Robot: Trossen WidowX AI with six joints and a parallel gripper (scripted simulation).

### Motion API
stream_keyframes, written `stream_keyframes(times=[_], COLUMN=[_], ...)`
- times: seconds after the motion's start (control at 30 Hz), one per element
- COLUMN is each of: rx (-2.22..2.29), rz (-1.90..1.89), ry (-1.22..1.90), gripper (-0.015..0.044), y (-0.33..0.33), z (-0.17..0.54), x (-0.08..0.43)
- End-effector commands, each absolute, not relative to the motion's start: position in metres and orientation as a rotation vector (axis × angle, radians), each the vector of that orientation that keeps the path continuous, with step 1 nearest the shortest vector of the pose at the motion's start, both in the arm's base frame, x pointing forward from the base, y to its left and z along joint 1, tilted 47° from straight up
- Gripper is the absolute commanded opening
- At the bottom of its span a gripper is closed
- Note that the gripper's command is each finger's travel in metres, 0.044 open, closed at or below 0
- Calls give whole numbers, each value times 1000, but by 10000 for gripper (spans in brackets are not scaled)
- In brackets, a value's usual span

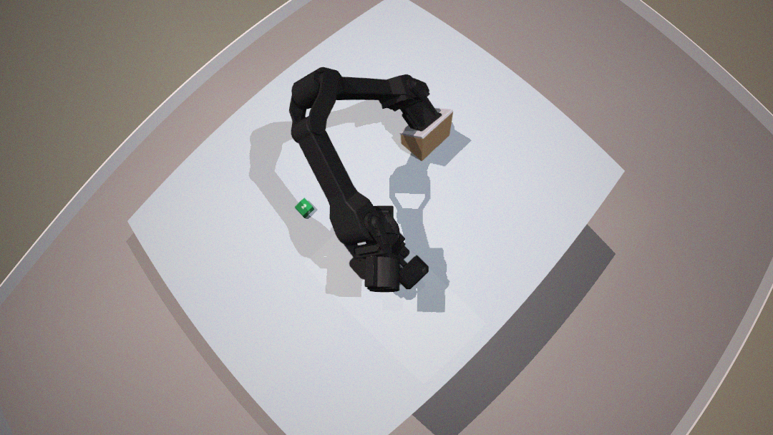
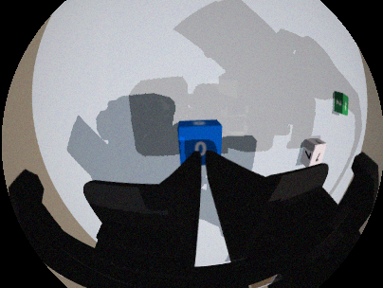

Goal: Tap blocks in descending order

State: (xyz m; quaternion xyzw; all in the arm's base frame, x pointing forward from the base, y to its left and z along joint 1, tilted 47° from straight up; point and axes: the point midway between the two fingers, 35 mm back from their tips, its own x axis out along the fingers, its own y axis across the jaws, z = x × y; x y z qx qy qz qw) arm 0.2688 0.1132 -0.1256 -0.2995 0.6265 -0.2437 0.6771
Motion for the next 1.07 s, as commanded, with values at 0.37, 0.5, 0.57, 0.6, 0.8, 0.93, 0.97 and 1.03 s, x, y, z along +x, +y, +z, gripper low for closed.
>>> stream_keyframes(times=[0.37, 0.5, 0.57, 0.6, 0.8, 0.93, 0.97, 1.03], rx=[-685, -685, -685, -684, -681, -681, -681, -681], rz=[-548, -548, -547, -545, -541, -541, -541, -541], ry=[1410, 1410, 1411, 1411, 1415, 1415, 1415, 1415], gripper=[20, 20, 46, 72, 230, 335, 361, 387], y=[126, 126, 129, 137, 215, 218, 218, 218], z=[-110, -110, -110, -109, -91, -91, -91, -91], x=[265, 265, 264, 262, 225, 224, 224, 224])
